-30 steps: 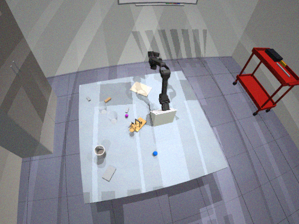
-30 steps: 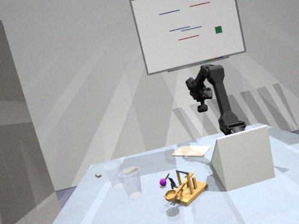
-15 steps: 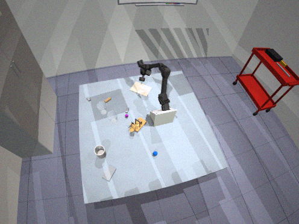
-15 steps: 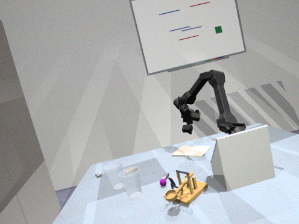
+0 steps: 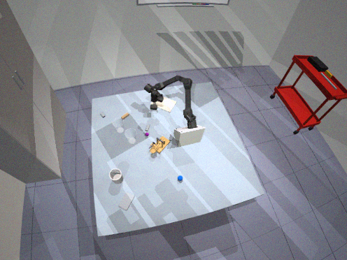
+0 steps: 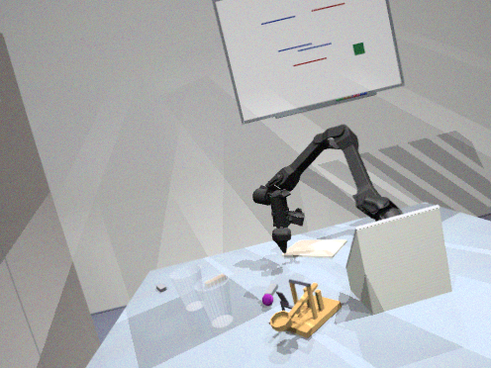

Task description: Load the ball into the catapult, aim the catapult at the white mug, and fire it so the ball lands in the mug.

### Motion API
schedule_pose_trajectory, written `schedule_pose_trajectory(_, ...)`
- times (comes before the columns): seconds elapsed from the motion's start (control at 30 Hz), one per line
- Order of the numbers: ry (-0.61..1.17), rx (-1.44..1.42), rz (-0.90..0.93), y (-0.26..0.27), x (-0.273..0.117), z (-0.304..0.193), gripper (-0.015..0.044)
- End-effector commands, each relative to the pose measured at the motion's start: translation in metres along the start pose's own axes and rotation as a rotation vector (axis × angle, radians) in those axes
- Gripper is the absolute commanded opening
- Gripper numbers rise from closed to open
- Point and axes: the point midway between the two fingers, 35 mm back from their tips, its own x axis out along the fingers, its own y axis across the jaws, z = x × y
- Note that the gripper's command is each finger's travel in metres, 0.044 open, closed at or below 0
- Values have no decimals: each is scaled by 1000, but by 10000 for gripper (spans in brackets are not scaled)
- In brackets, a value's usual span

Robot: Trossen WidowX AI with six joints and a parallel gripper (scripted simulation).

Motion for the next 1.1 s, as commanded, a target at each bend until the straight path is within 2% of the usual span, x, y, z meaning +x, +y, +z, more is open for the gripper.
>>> schedule_pose_trajectory(0.0,5,-91,-99,-61,-5,-17,440)
schedule_pose_trajectory(0.27,8,-304,-251,-180,-37,-28,440)
schedule_pose_trajectory(0.57,-12,-584,-306,-289,-88,5,440)
schedule_pose_trajectory(0.87,-21,-856,-222,-348,-131,70,440)
schedule_pose_trajectory(1.07,-20,-875,-210,-351,-131,75,440)
